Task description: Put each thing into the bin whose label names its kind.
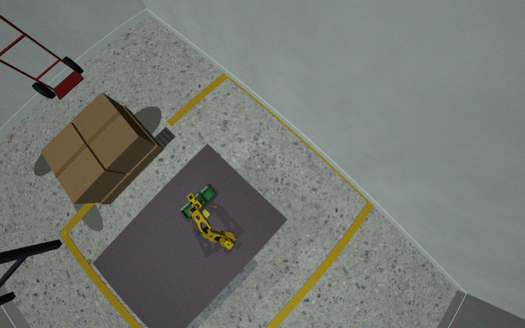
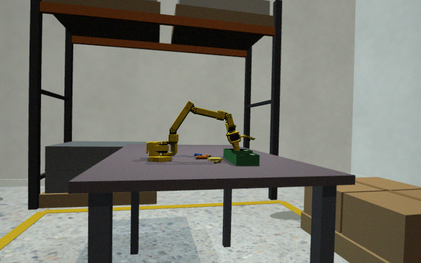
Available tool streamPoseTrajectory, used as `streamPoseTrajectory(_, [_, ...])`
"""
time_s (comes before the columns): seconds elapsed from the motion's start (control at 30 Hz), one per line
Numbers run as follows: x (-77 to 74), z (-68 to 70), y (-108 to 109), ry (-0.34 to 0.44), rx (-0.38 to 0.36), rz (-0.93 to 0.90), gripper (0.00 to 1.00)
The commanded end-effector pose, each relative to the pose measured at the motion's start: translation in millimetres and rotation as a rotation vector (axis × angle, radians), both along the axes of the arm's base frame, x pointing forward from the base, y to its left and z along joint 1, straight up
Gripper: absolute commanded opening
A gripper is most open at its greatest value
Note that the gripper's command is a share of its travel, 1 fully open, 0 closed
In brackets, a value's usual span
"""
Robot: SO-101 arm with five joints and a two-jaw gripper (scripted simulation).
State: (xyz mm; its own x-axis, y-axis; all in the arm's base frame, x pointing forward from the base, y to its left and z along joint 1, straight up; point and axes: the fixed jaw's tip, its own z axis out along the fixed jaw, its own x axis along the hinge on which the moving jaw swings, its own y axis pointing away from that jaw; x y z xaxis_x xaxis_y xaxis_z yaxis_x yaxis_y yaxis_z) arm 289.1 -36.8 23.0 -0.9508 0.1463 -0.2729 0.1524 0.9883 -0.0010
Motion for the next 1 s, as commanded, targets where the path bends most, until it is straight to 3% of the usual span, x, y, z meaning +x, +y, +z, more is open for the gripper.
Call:
streamPoseTrajectory(0.0, [5.6,17.3,-3,-0.06,-0.01,-0.003,0.17])
streamPoseTrajectory(0.6, [-5.2,57.0,-1,-0.06,-0.01,-0.003,0.17])
streamPoseTrajectory(0.97, [-6.9,61.0,-1,-0.06,-0.01,-0.003,0.17])
